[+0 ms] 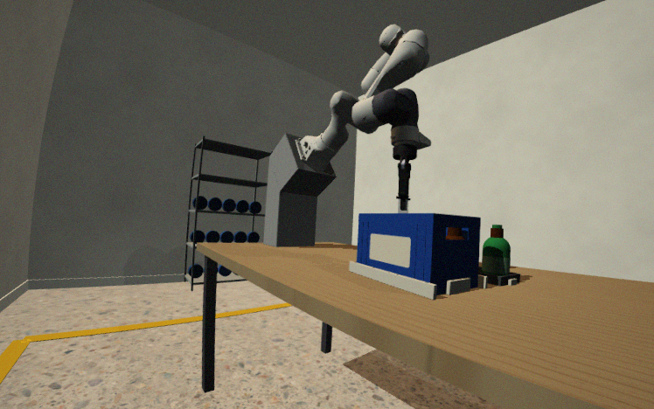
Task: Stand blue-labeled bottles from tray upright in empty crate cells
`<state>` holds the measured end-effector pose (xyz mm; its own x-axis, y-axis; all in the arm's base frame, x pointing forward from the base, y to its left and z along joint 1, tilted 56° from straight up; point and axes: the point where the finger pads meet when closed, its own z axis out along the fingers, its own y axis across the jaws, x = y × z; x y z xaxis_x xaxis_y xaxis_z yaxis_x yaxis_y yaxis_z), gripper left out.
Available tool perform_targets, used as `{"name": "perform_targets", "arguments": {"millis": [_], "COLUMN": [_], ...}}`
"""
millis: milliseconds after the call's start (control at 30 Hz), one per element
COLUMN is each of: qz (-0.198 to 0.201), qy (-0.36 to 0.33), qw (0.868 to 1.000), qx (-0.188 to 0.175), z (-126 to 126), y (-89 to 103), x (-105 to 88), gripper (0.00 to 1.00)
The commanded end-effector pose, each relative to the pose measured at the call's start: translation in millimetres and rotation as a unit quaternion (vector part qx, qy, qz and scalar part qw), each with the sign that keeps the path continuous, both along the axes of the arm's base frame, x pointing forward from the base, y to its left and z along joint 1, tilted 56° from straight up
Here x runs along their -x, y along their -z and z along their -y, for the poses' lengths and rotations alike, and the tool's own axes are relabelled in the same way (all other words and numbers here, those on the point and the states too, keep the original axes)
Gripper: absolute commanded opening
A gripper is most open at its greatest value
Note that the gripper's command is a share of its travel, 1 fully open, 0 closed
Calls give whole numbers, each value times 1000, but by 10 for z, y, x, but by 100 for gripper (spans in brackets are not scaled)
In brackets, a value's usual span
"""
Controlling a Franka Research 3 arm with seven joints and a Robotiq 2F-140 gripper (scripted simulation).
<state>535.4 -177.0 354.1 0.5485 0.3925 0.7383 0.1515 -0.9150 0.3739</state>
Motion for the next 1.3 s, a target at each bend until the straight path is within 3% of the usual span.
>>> {"name": "perform_targets", "arguments": {"millis": [0,1267], "qz": [1,1], "qy": [-1,-1], "qw": [1000,1000], "qx": [3,3], "z": [7,12], "y": [-14,14], "x": [1,-38], "gripper": [0,0]}}
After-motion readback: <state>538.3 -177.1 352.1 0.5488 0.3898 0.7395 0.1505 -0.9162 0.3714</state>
